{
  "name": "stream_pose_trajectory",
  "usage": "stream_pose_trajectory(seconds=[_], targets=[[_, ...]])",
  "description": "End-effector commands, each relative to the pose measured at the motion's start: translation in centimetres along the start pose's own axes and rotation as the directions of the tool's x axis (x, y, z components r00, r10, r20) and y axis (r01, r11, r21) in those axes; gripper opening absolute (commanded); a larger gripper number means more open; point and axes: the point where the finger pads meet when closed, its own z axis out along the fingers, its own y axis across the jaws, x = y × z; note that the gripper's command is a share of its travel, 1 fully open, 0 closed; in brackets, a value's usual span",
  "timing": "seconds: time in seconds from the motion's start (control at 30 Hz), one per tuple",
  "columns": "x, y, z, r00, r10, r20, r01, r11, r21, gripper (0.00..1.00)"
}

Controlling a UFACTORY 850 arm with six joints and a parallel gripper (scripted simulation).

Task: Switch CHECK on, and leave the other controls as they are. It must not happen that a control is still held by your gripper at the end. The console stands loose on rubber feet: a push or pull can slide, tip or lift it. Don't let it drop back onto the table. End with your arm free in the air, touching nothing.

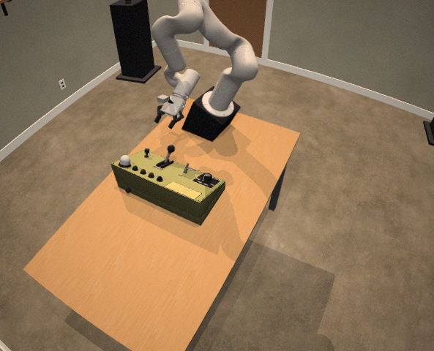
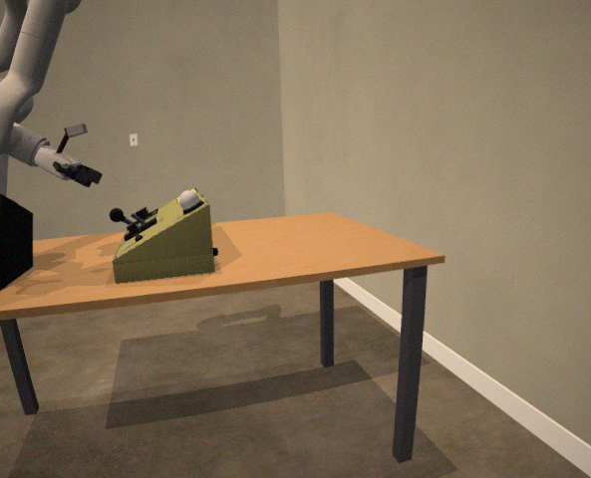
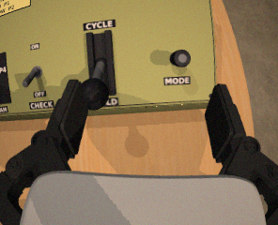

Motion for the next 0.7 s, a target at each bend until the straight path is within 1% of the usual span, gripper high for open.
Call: stream_pose_trajectory(seconds=[0.0, 0.27, 0.67], targets=[[1.0, 0.1, -1.4, 1.000, 0.000, -0.001, 0.000, 1.000, 0.001, 1.00], [2.3, 0.2, -3.4, 1.000, 0.000, -0.001, 0.000, 1.000, 0.001, 1.00], [3.0, 0.2, -4.4, 1.000, 0.000, -0.001, 0.000, 1.000, 0.001, 1.00]])
